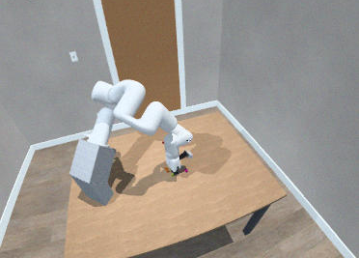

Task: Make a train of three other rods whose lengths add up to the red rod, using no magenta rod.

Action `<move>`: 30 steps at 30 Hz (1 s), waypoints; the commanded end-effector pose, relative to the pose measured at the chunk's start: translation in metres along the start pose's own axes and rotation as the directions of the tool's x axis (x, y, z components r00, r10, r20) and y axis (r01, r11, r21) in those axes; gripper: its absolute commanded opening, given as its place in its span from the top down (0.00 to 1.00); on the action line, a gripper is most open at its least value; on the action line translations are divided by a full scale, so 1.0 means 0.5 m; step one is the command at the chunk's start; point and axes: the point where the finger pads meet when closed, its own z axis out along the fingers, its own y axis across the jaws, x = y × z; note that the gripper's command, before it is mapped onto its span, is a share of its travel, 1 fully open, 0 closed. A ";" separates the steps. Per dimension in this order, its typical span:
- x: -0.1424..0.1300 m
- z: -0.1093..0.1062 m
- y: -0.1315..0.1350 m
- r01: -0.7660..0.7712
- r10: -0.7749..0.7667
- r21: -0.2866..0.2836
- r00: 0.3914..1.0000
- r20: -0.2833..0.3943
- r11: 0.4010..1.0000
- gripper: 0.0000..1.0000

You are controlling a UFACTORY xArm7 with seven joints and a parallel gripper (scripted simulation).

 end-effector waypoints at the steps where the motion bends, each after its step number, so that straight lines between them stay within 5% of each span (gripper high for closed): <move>1: 0.002 -0.002 0.002 0.000 0.000 -0.003 1.000 -0.001 1.000 0.76; 30: 0.002 0.007 0.002 0.000 0.000 -0.003 1.000 -0.001 1.000 0.76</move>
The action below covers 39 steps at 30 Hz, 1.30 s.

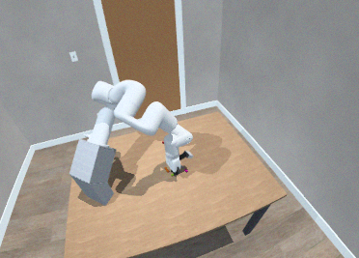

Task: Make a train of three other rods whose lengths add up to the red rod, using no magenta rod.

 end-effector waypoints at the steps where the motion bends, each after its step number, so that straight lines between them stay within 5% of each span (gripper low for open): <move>1: 0.002 0.002 0.002 0.000 0.000 -0.003 1.000 -0.001 1.000 0.76; 39: 0.002 0.021 0.002 0.000 0.000 -0.003 1.000 -0.001 1.000 0.76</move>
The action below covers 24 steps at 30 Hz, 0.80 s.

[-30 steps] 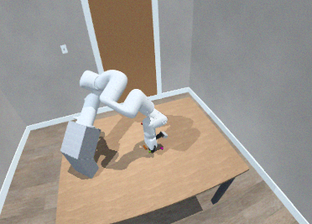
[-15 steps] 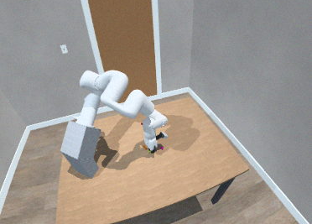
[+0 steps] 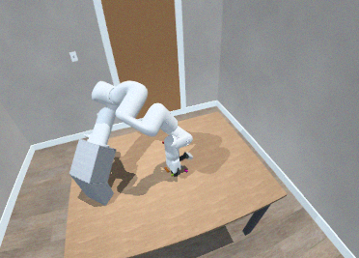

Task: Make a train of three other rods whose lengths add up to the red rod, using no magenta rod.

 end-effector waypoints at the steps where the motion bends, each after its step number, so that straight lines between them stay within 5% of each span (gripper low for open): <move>1: 0.002 -0.002 0.002 0.000 0.000 -0.003 1.000 -0.001 1.000 0.76; 17: 0.002 -0.002 0.002 0.000 0.000 -0.003 1.000 -0.001 1.000 0.76; 18: 0.002 -0.002 0.002 0.000 0.000 -0.003 1.000 -0.001 1.000 0.96; 24: 0.002 -0.002 0.002 0.000 0.000 -0.003 1.000 -0.001 1.000 0.96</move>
